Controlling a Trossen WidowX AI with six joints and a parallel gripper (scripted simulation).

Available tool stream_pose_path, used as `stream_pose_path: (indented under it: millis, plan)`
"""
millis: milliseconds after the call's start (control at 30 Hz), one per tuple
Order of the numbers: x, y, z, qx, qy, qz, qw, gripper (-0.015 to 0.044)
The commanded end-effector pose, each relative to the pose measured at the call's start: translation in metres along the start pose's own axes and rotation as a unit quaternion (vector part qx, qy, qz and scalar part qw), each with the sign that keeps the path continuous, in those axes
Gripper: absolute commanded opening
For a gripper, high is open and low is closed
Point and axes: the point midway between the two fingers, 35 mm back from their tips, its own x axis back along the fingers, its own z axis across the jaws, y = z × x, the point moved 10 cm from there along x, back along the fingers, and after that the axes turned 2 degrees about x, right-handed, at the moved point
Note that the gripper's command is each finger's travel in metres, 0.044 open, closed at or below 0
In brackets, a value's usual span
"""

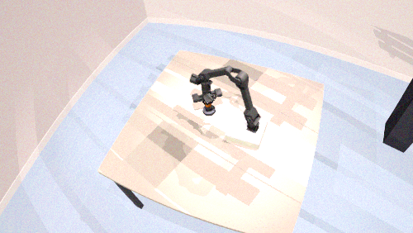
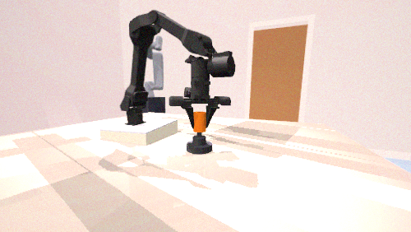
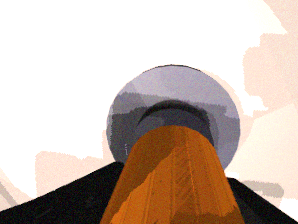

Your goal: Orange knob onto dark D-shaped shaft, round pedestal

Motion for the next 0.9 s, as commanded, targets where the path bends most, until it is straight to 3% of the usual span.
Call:
stream_pose_path:
  millis: [0,867]
  plan:
    - [-0.0012,0.0006,0.0005,0.007,0.000,0.001,1.000,0.0000]
    - [0.0026,-0.0007,-0.0002,0.012,0.000,0.001,1.000,0.0000]
